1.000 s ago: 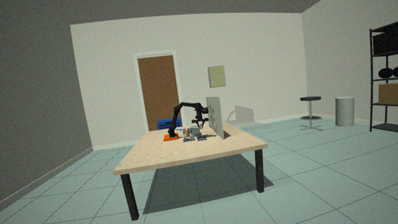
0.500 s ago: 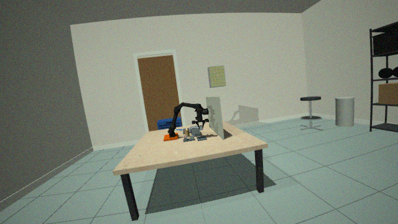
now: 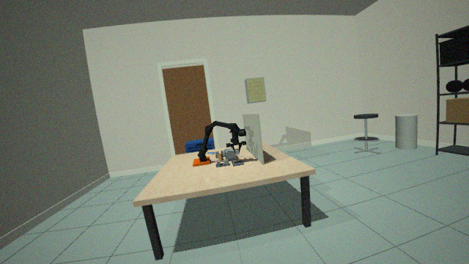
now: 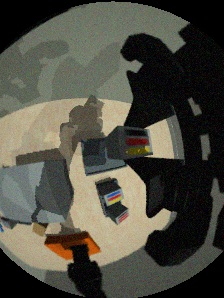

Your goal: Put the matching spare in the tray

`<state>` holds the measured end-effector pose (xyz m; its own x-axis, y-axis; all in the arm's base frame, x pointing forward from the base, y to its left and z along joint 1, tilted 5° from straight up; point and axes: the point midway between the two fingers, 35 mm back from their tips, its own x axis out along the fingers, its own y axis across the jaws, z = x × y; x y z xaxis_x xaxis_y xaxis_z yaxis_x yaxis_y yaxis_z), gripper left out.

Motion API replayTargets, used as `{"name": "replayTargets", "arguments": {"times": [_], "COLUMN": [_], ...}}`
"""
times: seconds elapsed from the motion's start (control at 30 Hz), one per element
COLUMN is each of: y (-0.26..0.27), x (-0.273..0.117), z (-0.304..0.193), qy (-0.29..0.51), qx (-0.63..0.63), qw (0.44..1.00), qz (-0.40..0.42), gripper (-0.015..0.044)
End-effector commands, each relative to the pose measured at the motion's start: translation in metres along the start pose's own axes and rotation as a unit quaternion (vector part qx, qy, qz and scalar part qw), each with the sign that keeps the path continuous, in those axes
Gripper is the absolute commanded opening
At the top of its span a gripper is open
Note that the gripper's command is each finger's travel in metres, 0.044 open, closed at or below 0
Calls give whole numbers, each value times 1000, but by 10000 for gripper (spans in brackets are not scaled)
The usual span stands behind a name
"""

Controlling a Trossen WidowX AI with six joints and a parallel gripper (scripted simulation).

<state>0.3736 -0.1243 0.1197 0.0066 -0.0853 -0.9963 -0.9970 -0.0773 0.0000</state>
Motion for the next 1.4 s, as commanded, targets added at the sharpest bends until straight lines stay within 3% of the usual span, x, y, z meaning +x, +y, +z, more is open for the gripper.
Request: {"name": "replayTargets", "arguments": {"times": [0.0, 1.37], "y": [1, 2], "x": [5, 34], "z": [0, 0], "qy": [0, 0], "qx": [-2, -2], "qw": [1000, 1000], "qz": [2, 3], "gripper": [0, 0]}}
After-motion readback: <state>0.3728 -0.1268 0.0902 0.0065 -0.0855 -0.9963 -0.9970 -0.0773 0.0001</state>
